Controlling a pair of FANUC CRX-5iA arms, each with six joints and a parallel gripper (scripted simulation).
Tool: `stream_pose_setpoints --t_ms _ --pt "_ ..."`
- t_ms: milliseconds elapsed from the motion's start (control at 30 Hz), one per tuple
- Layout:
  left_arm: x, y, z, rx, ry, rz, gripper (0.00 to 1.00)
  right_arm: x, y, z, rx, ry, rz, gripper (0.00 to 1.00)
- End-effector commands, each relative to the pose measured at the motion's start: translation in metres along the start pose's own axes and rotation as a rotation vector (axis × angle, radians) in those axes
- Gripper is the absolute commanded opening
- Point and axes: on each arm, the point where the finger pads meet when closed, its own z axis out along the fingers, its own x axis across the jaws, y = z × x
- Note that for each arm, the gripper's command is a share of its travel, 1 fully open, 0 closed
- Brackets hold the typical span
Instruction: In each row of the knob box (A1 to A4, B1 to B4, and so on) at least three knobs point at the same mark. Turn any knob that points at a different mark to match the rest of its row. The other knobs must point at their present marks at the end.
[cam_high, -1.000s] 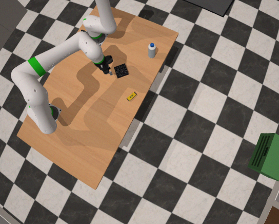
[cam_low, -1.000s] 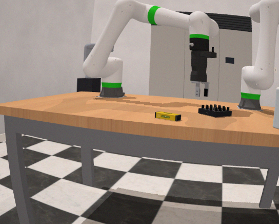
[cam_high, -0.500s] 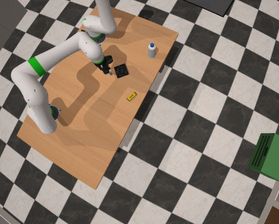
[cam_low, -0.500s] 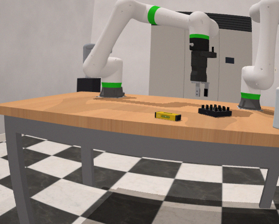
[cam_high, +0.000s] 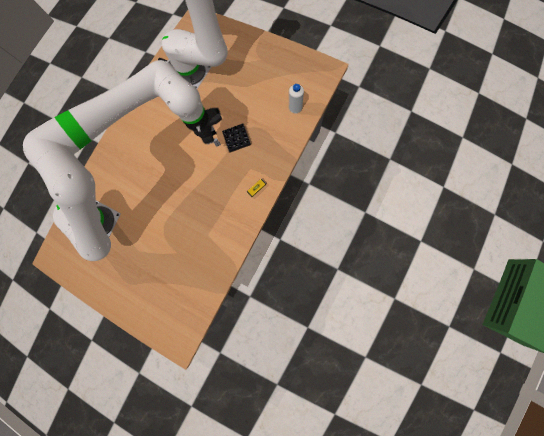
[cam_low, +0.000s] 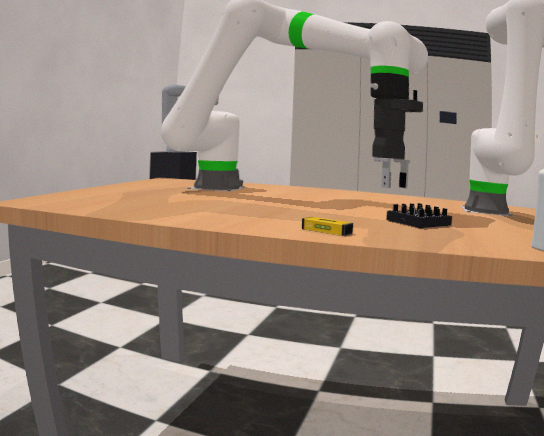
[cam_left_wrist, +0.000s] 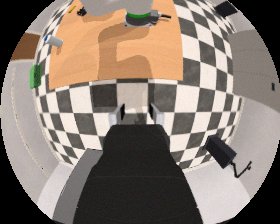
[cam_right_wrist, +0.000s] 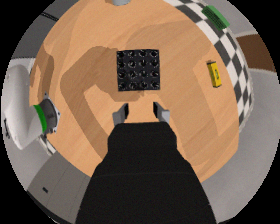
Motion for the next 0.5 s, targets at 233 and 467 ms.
stream_pose_setpoints --t_ms 233,467 --pt "0.000 0.000 -0.001 -0.002 0.000 0.000 1.00 0.007 -0.029 -0.008 0.001 0.000 0.309 1.00" --pt "0.000 0.000 -0.001 -0.002 0.000 0.000 1.00 0.011 -0.044 -0.011 0.001 0.000 0.506 1.00"
